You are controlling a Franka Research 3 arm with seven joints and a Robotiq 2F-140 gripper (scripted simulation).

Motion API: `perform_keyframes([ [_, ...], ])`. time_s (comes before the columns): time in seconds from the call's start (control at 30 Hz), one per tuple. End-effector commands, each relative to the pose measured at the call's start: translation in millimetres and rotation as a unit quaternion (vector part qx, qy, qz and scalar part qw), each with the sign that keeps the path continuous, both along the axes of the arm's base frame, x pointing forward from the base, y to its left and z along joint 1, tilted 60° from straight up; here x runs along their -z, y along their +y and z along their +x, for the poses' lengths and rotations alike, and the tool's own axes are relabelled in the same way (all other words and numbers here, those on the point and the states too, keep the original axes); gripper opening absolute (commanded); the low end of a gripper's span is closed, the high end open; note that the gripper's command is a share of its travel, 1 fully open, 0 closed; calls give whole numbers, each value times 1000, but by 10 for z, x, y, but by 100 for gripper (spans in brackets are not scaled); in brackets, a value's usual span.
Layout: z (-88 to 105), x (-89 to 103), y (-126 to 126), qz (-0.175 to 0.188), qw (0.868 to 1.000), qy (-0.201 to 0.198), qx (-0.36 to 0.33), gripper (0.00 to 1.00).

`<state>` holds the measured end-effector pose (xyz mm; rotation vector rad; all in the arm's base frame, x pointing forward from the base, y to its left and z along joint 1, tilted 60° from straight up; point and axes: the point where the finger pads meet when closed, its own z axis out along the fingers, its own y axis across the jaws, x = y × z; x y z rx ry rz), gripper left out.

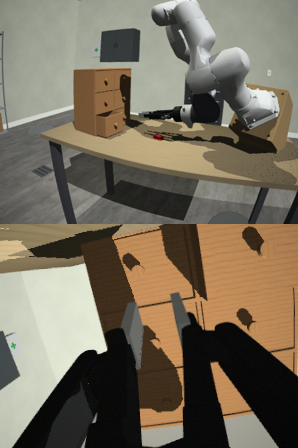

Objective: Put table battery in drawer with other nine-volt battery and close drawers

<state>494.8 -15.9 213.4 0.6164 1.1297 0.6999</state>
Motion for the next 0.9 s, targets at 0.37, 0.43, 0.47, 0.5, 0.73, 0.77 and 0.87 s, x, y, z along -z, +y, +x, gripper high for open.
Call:
perform_keyframes([
  [0.37,-16,235,-252,11,1000,-3,-10,20],
  [0.43,-19,275,-300,11,1000,-3,-10,20],
  [0.47,-20,296,-325,11,1000,-3,-10,20],
  [0.5,-20,296,-325,11,1000,-3,-10,20],
  [0.73,-27,422,-476,11,1000,-3,-10,20],
  [0.77,-28,443,-501,11,1000,-3,-10,20],
  [0.87,-32,505,-574,11,1000,-3,-10,20],
])
